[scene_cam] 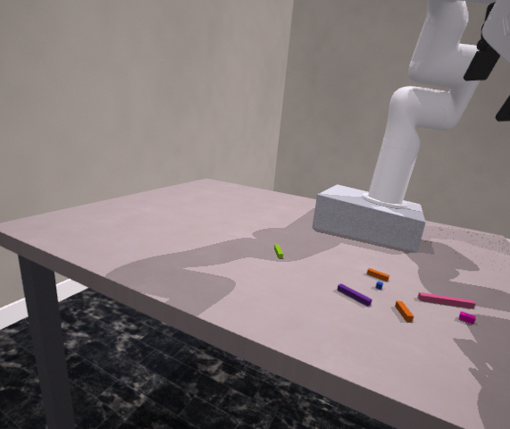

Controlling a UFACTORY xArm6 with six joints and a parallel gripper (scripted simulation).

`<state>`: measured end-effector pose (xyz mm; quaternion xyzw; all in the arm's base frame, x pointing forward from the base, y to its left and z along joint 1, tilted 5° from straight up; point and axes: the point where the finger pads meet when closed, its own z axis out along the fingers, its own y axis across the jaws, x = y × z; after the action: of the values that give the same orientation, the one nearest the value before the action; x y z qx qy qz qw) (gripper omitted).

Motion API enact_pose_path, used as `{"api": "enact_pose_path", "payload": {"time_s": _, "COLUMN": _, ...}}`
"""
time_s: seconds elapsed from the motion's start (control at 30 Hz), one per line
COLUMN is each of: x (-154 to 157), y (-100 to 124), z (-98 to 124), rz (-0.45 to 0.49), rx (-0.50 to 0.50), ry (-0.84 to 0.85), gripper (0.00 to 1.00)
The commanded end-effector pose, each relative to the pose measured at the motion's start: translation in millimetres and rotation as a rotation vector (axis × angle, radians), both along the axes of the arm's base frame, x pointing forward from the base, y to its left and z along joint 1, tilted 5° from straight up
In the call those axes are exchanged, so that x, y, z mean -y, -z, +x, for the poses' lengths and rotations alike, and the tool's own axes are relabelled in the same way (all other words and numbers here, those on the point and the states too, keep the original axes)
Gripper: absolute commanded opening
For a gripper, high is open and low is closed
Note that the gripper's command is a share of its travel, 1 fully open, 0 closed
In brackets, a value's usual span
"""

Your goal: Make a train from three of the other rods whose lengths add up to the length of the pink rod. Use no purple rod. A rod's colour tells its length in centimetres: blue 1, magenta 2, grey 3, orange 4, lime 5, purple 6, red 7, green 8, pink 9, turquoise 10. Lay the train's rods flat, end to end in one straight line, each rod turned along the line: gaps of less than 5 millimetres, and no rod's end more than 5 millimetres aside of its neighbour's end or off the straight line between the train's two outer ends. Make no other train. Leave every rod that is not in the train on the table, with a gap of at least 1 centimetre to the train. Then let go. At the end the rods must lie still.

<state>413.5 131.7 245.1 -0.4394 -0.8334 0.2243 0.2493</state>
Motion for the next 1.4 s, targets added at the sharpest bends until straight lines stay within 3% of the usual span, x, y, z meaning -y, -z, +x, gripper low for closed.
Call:
{"api": "enact_pose_path", "payload": {"time_s": 0.0, "x": -0.1, "y": -1.5, "z": 0.6, "rz": 0.001, "rx": 0.004, "ry": 0.000, "gripper": 1.00}}
{"api": "enact_pose_path", "payload": {"time_s": 0.67, "x": -0.4, "y": 3.2, "z": 2.2, "rz": 0.002, "rx": 0.015, "ry": 0.007, "gripper": 1.00}}
{"api": "enact_pose_path", "payload": {"time_s": 1.03, "x": -1.8, "y": 75.8, "z": 20.5, "rz": 0.020, "rx": 0.177, "ry": 0.122, "gripper": 1.00}}
{"api": "enact_pose_path", "payload": {"time_s": 1.1, "x": -1.8, "y": 75.8, "z": 20.5, "rz": 0.020, "rx": 0.177, "ry": 0.122, "gripper": 1.00}}
{"api": "enact_pose_path", "payload": {"time_s": 1.13, "x": -1.2, "y": 89.6, "z": 22.8, "rz": 0.023, "rx": 0.210, "ry": 0.149, "gripper": 1.00}}
{"api": "enact_pose_path", "payload": {"time_s": 1.2, "x": -1.2, "y": 89.6, "z": 22.8, "rz": 0.023, "rx": 0.210, "ry": 0.149, "gripper": 1.00}}
{"api": "enact_pose_path", "payload": {"time_s": 1.23, "x": -0.3, "y": 103.7, "z": 24.6, "rz": 0.026, "rx": 0.244, "ry": 0.177, "gripper": 1.00}}
{"api": "enact_pose_path", "payload": {"time_s": 1.3, "x": -0.3, "y": 103.7, "z": 24.6, "rz": 0.026, "rx": 0.244, "ry": 0.177, "gripper": 1.00}}
{"api": "enact_pose_path", "payload": {"time_s": 1.33, "x": 1.0, "y": 117.7, "z": 25.9, "rz": 0.029, "rx": 0.280, "ry": 0.206, "gripper": 1.00}}
{"api": "enact_pose_path", "payload": {"time_s": 1.37, "x": 1.0, "y": 117.7, "z": 25.9, "rz": 0.029, "rx": 0.280, "ry": 0.206, "gripper": 1.00}}
